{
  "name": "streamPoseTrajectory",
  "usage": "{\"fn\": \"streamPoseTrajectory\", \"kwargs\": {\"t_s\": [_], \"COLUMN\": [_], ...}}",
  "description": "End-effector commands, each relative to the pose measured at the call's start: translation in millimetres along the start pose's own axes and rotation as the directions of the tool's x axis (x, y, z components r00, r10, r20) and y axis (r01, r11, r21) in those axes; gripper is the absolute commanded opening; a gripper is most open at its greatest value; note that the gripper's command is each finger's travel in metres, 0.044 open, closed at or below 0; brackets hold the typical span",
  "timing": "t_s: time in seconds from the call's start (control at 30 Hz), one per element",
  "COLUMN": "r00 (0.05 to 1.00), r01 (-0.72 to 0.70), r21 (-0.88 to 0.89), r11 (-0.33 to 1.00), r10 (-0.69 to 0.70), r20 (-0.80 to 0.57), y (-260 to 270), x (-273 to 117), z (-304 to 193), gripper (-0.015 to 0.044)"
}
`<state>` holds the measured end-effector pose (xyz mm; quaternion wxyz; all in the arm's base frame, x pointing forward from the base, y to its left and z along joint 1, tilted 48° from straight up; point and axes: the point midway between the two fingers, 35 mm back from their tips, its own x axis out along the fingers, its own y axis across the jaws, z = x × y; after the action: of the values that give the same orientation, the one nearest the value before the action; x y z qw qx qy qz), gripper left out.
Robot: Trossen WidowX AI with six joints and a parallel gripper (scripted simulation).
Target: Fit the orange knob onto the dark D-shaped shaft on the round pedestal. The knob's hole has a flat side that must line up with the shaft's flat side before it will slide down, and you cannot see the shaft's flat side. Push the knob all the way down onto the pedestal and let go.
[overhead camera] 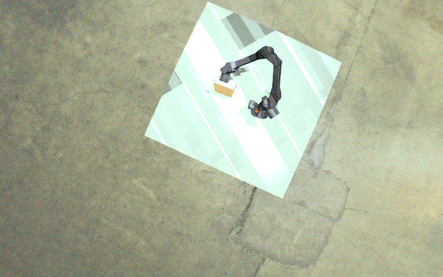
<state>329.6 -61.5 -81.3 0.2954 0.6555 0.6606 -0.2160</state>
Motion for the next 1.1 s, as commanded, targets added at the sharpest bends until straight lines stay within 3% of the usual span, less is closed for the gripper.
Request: {"fn": "streamPoseTrajectory", "kwargs": {"t_s": [0.0,0.5,0.73,1.07], "r00": [1.0,1.0,1.0,1.0], "r01": [-0.003,-0.003,-0.004,-0.004], "r21": [0.002,0.002,0.2,0.21], "r11": [1.0,1.0,0.98,0.978], "r10": [0.003,0.003,0.003,0.003], "r20": [0.003,0.003,0.003,0.003], "y": [1.3,-0.4,0.5,0.0], "x": [-0.5,-3.2,-3.9,0.6], "z": [0.0,0.5,1.2,0.7], "gripper": [0.0,0.0,0.0,0.0]}}
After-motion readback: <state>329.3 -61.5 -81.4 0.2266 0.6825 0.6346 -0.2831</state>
